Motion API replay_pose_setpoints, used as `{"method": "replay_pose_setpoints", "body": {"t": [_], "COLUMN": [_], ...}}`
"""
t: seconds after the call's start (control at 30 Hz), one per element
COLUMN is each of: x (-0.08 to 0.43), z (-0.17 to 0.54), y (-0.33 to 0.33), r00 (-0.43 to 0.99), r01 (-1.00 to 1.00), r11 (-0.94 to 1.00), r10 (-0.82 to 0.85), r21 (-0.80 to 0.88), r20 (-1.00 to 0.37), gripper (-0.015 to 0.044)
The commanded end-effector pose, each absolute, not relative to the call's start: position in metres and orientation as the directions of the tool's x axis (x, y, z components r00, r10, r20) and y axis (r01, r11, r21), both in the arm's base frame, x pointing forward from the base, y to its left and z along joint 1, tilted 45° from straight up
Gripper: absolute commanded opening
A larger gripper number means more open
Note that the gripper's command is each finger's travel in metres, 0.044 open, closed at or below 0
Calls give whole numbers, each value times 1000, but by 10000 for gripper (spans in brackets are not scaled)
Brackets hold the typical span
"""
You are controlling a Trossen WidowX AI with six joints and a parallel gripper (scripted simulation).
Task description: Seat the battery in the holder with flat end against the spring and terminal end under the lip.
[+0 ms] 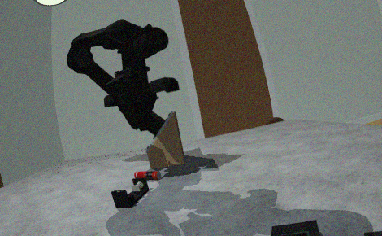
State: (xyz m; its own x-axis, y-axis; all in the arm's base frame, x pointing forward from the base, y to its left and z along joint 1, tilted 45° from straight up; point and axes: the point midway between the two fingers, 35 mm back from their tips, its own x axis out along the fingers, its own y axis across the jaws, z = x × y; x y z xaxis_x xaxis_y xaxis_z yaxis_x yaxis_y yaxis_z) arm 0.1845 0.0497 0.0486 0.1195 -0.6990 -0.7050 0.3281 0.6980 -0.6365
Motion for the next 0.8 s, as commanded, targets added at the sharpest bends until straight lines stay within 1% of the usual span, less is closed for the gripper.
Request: {"method": "replay_pose_setpoints", "body": {"t": [0.0, 0.13, 0.17, 0.27, 0.37, 0.43, 0.77], "x": [186, 187, 187, 187, 185, 185, 185], "z": [43, 33, 31, 24, 18, 17, 17], "y": [40, 23, 18, 5, -8, -11, -11], "r00": [121, 121, 121, 120, 120, 120, 120], "r01": [533, 850, 904, 990, 963, 942, 942], "r11": [646, 440, 372, 140, -91, -143, -143], "r10": [-698, -695, -695, -696, -699, -700, -700], "r21": [-547, -288, -211, 31, 254, 302, 302], "r20": [-706, -708, -708, -708, -705, -704, -704], "gripper": [105, 210, 224, 224, 224, 224, 224]}}
